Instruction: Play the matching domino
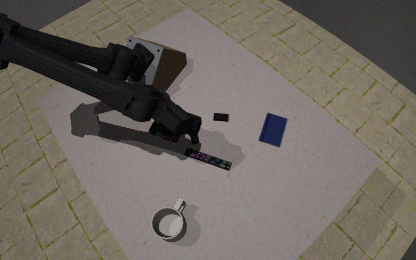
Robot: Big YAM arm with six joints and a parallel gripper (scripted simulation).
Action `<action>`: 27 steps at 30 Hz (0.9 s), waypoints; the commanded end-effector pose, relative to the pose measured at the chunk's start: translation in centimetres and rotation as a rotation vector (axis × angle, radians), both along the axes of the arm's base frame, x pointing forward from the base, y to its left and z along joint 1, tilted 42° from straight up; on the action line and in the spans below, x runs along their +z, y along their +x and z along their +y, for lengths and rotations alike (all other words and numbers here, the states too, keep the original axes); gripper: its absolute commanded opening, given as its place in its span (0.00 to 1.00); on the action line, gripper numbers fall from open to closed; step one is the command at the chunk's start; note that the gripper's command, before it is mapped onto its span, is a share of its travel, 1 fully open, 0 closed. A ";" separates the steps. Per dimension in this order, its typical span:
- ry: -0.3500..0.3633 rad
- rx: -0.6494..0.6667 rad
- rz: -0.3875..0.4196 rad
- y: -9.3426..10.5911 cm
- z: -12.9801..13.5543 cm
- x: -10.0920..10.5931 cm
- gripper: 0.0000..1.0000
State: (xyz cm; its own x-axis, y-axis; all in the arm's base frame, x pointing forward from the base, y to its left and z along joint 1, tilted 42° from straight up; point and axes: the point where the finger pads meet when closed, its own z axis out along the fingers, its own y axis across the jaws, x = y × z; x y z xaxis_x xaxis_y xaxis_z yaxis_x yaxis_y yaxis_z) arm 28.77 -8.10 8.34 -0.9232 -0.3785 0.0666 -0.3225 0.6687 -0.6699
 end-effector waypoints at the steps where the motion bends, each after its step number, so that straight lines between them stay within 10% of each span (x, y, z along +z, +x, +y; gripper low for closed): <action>1: 0.001 0.015 -0.009 0.3 0.0 0.0 0.22; 27: -0.005 0.035 0.010 1.8 -4.1 -4.9 0.22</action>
State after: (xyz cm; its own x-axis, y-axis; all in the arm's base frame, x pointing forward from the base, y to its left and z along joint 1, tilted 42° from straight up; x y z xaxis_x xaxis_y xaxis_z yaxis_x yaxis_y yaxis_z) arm 30.34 -11.55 4.36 -0.9206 -0.3856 0.0620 -0.3248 0.6678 -0.6697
